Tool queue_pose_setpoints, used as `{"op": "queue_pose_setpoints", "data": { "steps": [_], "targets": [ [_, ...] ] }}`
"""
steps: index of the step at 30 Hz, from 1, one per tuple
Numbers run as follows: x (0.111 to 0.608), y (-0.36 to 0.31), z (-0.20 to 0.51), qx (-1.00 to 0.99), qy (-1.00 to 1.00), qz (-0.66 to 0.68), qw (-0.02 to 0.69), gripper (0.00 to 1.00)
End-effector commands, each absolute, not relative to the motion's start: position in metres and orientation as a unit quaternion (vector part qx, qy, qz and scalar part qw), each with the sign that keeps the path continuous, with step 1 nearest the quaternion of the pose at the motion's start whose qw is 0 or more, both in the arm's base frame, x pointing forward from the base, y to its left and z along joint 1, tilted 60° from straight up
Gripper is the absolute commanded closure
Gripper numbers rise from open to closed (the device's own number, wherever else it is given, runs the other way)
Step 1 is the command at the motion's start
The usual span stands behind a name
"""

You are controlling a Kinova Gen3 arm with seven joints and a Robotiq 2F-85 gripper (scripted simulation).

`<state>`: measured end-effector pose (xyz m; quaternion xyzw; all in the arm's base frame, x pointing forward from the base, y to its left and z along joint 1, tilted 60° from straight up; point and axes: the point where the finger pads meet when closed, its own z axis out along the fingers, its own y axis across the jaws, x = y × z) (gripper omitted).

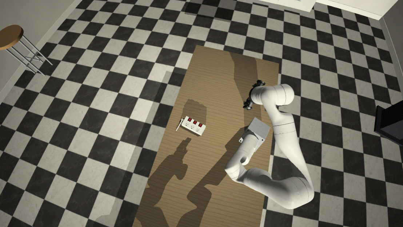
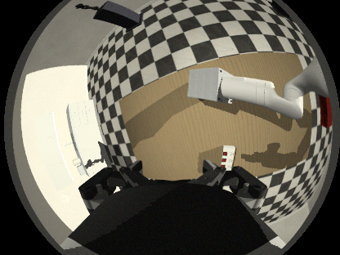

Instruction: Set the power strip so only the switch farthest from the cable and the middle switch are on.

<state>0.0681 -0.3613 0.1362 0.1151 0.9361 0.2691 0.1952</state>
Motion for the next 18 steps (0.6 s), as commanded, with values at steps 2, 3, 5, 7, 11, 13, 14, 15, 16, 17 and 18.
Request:
{"op": "queue_pose_setpoints", "data": {
  "steps": [2, 3, 5, 7, 11, 13, 14, 15, 16, 17, 18],
  "targets": [
    [0.077, -0.36, 0.134, 0.108, 0.936, 0.273, 0.194, 0.0],
    [0.077, -0.36, 0.134, 0.108, 0.936, 0.273, 0.194, 0.0],
    [0.077, -0.36, 0.134, 0.108, 0.936, 0.273, 0.194, 0.0],
    [0.077, -0.36, 0.134, 0.108, 0.936, 0.273, 0.194, 0.0],
    [0.097, -0.357, 0.13, 0.115, 0.932, 0.284, 0.195, 0.0],
    [0.097, -0.357, 0.13, 0.115, 0.932, 0.284, 0.195, 0.0],
    [0.097, -0.357, 0.13, 0.115, 0.932, 0.284, 0.195, 0.0],
    [0.097, -0.357, 0.13, 0.115, 0.932, 0.284, 0.195, 0.0],
    [0.097, -0.357, 0.13, 0.115, 0.932, 0.284, 0.195, 0.0],
    [0.097, -0.357, 0.13, 0.115, 0.932, 0.284, 0.195, 0.0],
    [0.097, -0.357, 0.13, 0.115, 0.932, 0.284, 0.195, 0.0]
  ]
}}
